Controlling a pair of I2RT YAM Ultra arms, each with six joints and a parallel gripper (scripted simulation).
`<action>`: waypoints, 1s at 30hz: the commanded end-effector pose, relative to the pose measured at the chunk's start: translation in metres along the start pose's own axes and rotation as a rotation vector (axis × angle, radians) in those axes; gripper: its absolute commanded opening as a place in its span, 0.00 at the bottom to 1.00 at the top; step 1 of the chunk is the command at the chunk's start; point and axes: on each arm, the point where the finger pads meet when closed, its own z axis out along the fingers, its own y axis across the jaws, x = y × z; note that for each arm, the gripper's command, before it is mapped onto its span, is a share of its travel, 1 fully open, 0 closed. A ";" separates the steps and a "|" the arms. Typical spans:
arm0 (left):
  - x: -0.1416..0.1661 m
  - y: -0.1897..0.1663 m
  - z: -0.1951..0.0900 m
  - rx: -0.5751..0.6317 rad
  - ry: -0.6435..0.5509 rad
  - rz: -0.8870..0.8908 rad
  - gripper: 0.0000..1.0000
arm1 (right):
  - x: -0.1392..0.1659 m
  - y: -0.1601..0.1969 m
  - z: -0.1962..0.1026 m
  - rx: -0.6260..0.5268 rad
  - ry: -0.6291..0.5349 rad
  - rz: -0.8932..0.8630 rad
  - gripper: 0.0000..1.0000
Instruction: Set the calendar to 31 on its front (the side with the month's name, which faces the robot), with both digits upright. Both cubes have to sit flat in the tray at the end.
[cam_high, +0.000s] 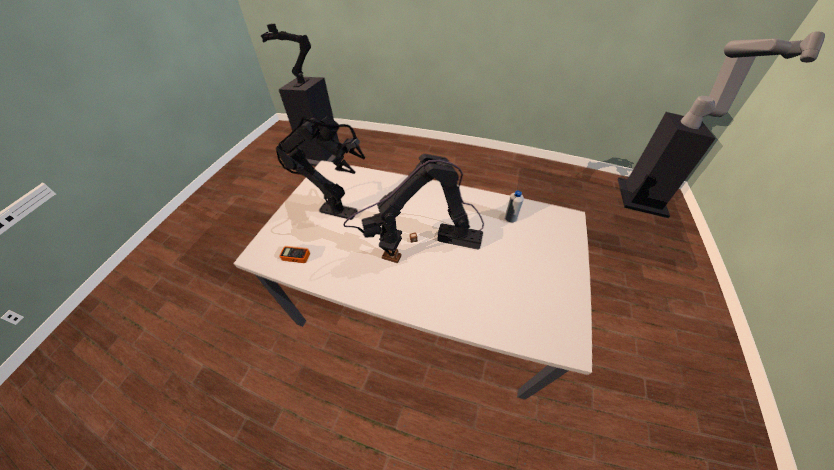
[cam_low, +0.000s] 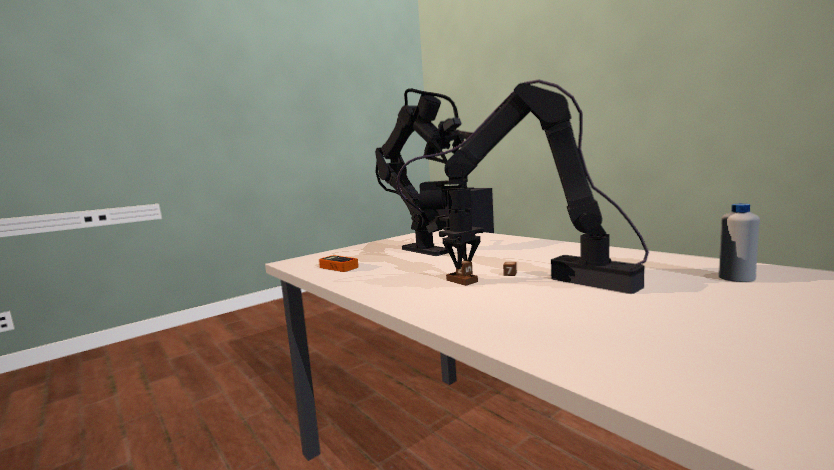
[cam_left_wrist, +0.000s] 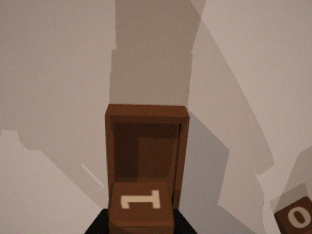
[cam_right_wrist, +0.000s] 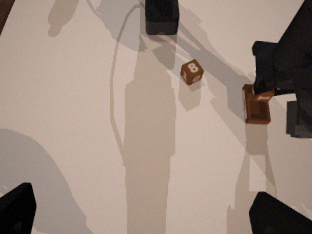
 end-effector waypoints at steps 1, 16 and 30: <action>-0.003 -0.001 -0.002 -0.002 -0.010 0.009 0.26 | -0.011 -0.009 -0.005 0.022 -0.021 0.029 1.00; -0.003 -0.001 -0.002 -0.002 -0.010 0.009 0.26 | -0.012 -0.082 -0.023 0.340 -0.072 0.288 1.00; 0.000 -0.009 -0.006 0.013 -0.013 0.024 0.26 | -0.013 -0.084 -0.023 0.347 -0.077 0.291 1.00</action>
